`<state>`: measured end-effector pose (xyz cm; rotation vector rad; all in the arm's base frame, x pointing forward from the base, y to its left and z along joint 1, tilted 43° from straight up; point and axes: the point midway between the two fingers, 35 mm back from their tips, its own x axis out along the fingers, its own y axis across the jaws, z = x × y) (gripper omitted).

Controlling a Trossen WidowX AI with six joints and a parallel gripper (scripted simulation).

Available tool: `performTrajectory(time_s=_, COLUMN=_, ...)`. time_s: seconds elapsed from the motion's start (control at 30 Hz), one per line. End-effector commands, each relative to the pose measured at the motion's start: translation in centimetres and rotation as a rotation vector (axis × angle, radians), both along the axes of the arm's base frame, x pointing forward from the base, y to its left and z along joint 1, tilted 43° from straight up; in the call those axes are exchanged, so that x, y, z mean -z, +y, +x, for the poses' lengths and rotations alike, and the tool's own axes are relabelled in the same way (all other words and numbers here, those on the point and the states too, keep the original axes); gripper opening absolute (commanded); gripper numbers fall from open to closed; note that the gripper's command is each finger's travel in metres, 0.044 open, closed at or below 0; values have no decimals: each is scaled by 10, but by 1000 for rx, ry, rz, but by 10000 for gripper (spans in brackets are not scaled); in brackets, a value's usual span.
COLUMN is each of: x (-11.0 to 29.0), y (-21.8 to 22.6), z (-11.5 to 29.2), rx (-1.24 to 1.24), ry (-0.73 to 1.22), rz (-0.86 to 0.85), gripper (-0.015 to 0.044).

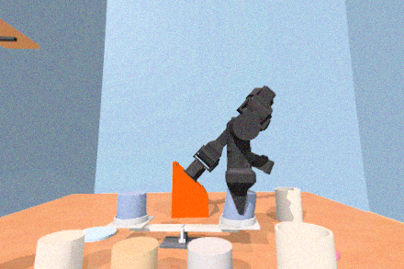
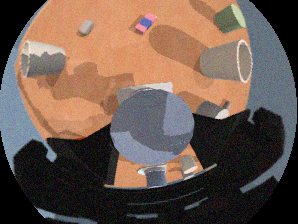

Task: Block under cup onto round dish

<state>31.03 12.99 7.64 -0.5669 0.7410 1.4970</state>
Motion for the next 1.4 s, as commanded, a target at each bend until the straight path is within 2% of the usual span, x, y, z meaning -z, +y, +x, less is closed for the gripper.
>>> performTrajectory(time_s=0.0, x=-6, y=-6, z=5, rx=5, ry=-16, rz=-5, gripper=0)
performTrajectory(time_s=1.37, x=-44, y=-42, z=7, rx=5, ry=-15, rz=-7, gripper=0)
